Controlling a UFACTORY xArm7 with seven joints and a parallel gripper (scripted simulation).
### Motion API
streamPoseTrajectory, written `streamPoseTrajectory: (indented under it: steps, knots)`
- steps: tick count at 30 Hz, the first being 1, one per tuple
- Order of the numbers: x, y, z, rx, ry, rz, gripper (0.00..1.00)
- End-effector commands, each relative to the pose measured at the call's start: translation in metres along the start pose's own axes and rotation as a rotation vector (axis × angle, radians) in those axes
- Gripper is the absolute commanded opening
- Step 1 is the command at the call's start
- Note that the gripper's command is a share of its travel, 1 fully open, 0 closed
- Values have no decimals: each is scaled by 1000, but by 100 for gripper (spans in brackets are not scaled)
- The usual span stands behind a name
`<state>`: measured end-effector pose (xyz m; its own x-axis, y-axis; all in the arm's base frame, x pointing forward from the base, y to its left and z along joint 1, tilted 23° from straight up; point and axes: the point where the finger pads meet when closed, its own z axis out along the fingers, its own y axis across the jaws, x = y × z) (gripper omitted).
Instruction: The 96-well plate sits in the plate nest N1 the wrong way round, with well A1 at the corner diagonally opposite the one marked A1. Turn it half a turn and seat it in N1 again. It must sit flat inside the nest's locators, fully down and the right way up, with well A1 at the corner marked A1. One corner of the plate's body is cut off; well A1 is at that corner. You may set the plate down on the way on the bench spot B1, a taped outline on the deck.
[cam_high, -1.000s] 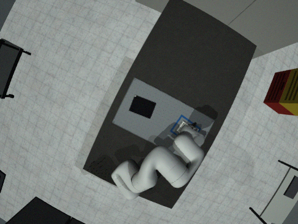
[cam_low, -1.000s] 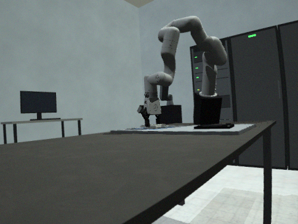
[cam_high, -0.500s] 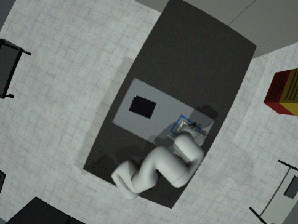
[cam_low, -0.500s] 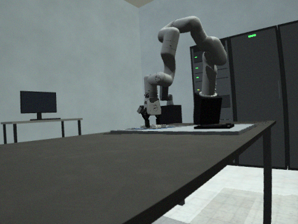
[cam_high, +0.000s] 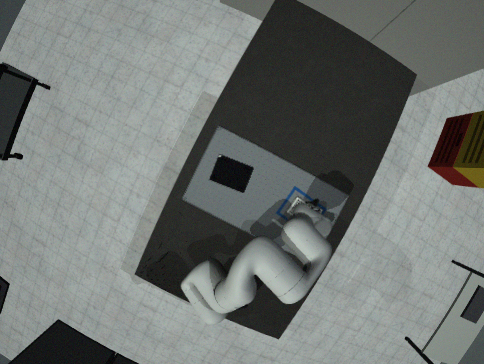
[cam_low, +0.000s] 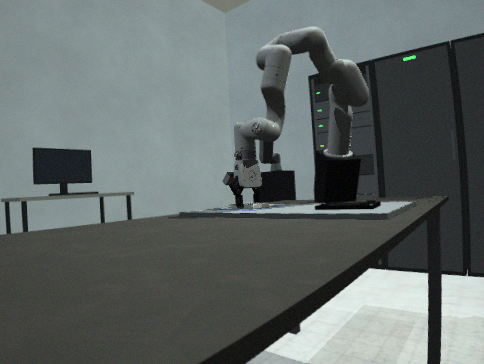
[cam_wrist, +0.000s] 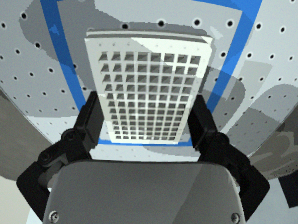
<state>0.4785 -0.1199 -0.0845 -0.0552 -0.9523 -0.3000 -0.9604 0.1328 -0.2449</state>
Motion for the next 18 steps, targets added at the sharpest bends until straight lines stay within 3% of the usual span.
streamPoseTrajectory:
  steps: [1,5,6,18]
  knots:
    - [1,-1,-1,3,2,0,0]
    - [1,-1,0,3,2,0,0]
    - [1,-1,0,3,2,0,100]
    - [1,-1,0,3,2,0,100]
